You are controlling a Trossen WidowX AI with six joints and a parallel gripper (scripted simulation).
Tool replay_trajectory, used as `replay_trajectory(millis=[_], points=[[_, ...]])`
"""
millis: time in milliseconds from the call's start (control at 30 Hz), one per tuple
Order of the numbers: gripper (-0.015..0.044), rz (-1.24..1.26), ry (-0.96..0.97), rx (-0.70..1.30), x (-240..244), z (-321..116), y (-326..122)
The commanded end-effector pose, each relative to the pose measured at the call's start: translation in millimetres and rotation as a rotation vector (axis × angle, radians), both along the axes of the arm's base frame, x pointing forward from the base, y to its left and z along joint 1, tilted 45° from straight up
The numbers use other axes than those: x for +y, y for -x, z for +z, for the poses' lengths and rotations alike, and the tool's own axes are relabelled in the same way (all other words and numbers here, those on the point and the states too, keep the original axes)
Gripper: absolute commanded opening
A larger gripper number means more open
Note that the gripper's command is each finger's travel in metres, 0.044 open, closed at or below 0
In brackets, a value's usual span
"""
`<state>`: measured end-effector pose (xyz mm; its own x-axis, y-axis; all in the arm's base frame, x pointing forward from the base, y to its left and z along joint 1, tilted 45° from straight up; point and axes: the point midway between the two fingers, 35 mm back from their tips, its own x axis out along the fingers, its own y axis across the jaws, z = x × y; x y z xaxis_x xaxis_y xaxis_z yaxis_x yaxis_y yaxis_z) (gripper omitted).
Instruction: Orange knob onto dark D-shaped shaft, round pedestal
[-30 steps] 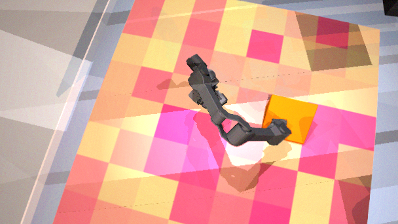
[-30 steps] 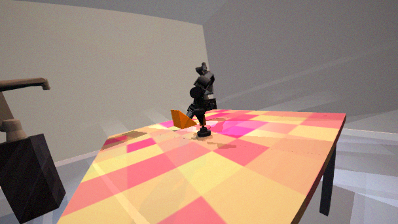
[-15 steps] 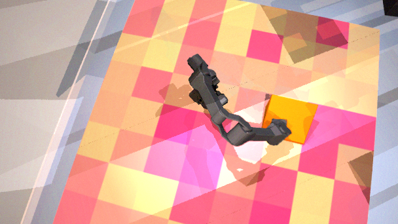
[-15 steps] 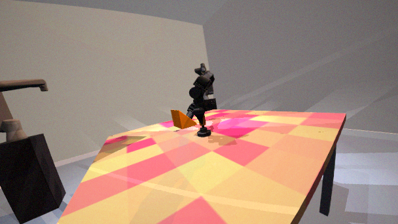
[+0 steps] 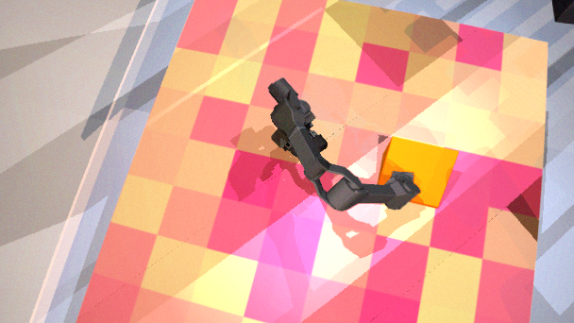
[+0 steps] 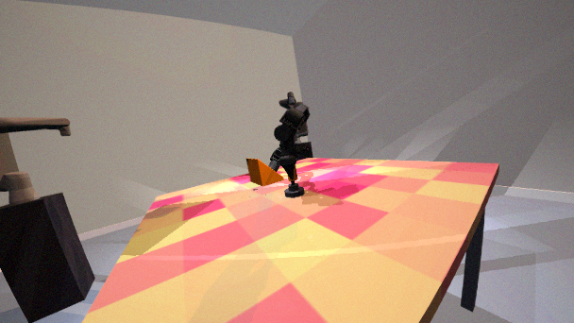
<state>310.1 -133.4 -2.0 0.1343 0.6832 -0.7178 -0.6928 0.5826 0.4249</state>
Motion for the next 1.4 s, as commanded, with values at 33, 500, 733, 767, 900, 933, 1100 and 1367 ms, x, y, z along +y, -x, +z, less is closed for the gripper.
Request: replay_trajectory(millis=[33, 500, 733, 767, 900, 933, 1100, 1367], points=[[0.0, -0.003, -0.001, 0.003, 0.4, -2.3, 0.5], [0.0, -0.003, -0.001, 0.003, 2.6, -2.8, 3.9], [0.0, 0.001, -0.001, -0.001, 2.7, -2.9, 3.9], [0.0, 0.011, 0.001, -0.01, 2.9, -3.1, 3.9], [0.0, 0.017, 0.002, -0.015, 3.0, -3.2, 3.9], [0.0, 0.017, 0.002, -0.015, 3.0, -3.2, 3.9], [0.0, -0.027, -0.006, 0.027, 3.1, -3.3, 3.9], [0.0, -0.027, -0.006, 0.027, 3.1, -3.3, 3.9]])
